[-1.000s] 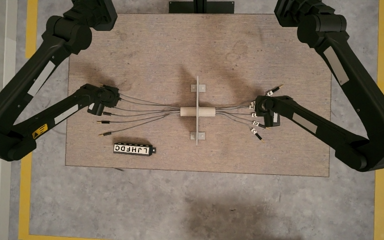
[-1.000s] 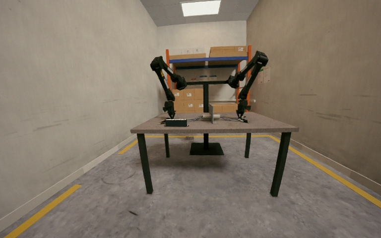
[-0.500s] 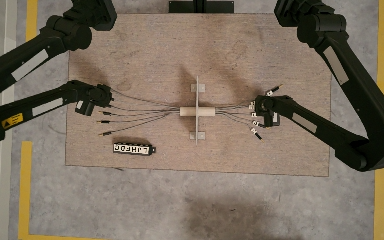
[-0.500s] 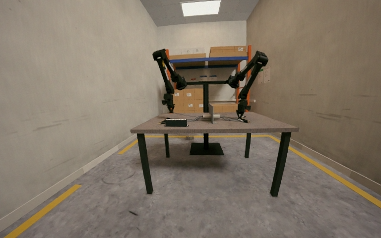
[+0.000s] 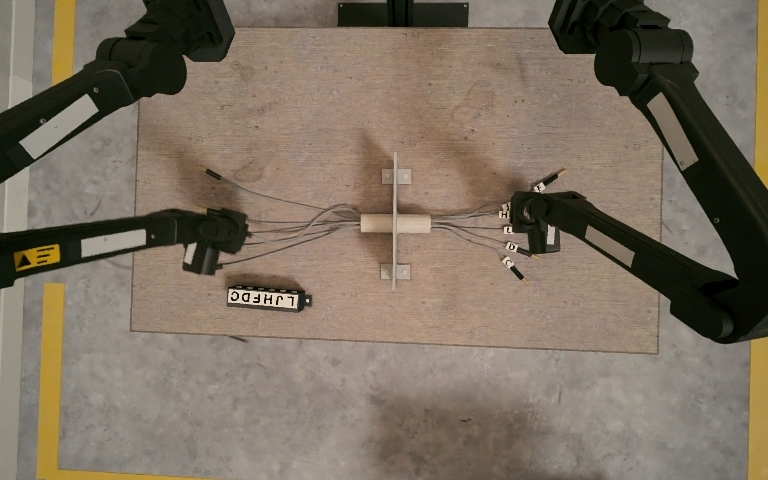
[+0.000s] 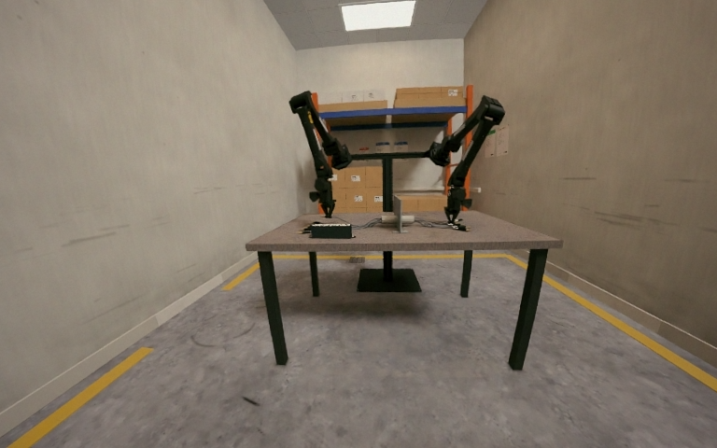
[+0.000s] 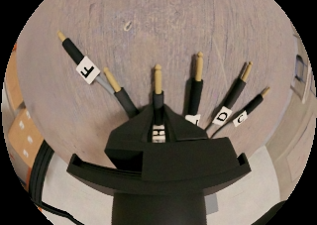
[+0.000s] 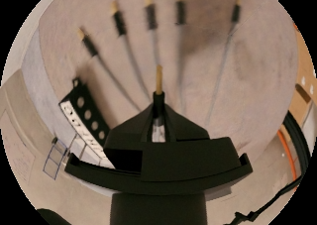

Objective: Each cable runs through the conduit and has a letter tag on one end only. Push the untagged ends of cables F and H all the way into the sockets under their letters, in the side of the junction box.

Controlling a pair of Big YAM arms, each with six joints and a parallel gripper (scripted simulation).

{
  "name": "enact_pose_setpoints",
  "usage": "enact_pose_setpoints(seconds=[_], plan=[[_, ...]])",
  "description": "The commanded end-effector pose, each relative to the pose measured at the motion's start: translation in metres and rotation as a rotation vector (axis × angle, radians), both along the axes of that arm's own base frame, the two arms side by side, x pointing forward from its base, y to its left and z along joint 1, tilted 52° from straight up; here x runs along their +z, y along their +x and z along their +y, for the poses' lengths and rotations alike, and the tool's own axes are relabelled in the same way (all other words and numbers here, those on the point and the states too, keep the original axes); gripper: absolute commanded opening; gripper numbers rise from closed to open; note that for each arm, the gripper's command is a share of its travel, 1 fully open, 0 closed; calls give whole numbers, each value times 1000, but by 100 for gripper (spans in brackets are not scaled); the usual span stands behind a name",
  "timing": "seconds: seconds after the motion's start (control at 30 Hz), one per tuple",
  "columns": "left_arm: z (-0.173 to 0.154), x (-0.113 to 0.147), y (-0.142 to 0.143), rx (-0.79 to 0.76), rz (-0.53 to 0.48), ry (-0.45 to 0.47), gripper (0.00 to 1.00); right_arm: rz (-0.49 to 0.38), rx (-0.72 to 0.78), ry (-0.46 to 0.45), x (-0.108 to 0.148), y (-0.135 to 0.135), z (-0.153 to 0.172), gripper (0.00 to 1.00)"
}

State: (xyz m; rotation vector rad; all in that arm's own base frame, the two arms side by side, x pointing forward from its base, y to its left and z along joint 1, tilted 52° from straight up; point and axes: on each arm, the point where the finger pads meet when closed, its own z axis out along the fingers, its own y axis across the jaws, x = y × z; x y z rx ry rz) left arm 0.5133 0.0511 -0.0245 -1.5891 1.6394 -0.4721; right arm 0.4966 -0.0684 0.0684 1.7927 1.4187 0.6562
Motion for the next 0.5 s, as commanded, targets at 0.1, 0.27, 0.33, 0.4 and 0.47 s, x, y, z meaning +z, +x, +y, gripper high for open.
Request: enact_pose_setpoints(seconds=[0.1,0.27,0.33,0.4,0.47], plan=[[0,2,0,5,-7,-7,5,43,-25,26,-3,35,23,5],[0,2,0,5,-7,-7,5,25,-6,-3,10,67,40,5],[0,2,0,5,-7,-7,5,10,-4,-14,12,73,43,5],[0,2,0,5,-7,-7,5,11,-12,-7,8,70,43,5],[0,2,0,5,-7,-7,5,19,-7,-27,8,69,37,5]])
